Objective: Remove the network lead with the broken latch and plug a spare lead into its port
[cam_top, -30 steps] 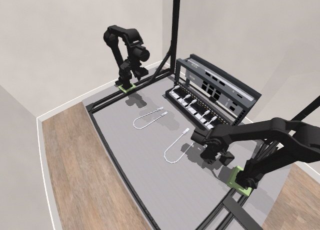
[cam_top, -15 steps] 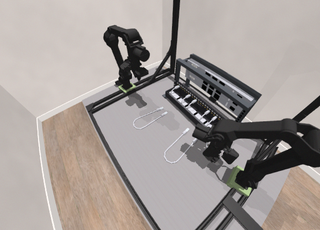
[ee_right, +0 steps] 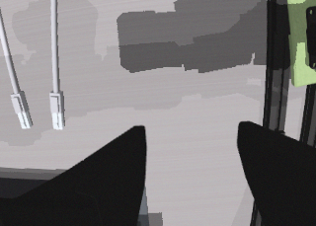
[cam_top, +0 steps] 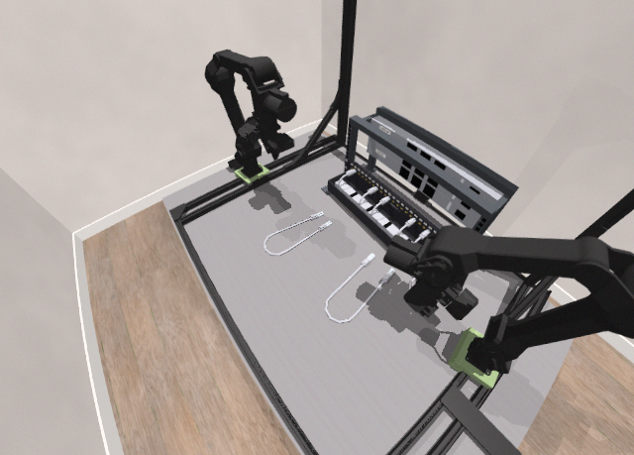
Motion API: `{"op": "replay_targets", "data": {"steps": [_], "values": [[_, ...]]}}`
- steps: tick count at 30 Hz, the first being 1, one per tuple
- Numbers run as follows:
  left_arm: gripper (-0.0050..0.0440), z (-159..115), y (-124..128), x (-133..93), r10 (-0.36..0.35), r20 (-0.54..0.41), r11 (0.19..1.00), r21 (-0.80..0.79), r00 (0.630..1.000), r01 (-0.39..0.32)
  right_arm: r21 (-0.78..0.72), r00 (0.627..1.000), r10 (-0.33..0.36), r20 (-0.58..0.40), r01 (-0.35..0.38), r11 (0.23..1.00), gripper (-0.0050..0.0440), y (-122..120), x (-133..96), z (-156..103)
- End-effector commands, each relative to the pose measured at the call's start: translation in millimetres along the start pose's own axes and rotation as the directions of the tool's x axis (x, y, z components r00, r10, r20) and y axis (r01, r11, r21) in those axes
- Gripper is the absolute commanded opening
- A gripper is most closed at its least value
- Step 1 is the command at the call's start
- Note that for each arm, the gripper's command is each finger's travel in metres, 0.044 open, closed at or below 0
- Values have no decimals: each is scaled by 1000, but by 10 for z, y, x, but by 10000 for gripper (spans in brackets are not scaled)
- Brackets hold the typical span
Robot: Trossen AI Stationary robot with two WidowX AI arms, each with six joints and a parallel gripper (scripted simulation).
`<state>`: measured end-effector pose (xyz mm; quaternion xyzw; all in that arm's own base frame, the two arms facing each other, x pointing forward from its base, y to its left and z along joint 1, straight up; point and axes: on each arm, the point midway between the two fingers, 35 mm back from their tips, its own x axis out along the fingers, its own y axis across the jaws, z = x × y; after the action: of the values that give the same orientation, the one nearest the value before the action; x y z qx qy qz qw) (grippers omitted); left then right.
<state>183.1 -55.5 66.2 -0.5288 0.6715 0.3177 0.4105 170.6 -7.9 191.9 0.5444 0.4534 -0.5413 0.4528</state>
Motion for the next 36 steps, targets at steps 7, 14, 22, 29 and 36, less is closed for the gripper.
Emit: {"op": "replay_targets", "data": {"steps": [7, 14, 22, 29, 36], "values": [[176, -86, -10, -170, -6, 2, 1000, 3, 1000, 6, 0, 1000, 0, 0, 0, 1000, 176, 0, 0, 0], [176, -86, -10, -170, -6, 2, 1000, 3, 1000, 6, 0, 1000, 0, 0, 0, 1000, 176, 0, 0, 0], [176, 209, -535, -202, -24, 16, 999, -43, 1000, 25, 0, 1000, 0, 0, 0, 1000, 176, 0, 0, 0], [176, 209, -535, -202, -24, 16, 999, -43, 1000, 25, 0, 1000, 0, 0, 0, 1000, 176, 0, 0, 0], [176, 492, -1050, -238, -41, 28, 995, -87, 999, 44, 0, 1000, 0, 0, 0, 1000, 176, 0, 0, 0]]}}
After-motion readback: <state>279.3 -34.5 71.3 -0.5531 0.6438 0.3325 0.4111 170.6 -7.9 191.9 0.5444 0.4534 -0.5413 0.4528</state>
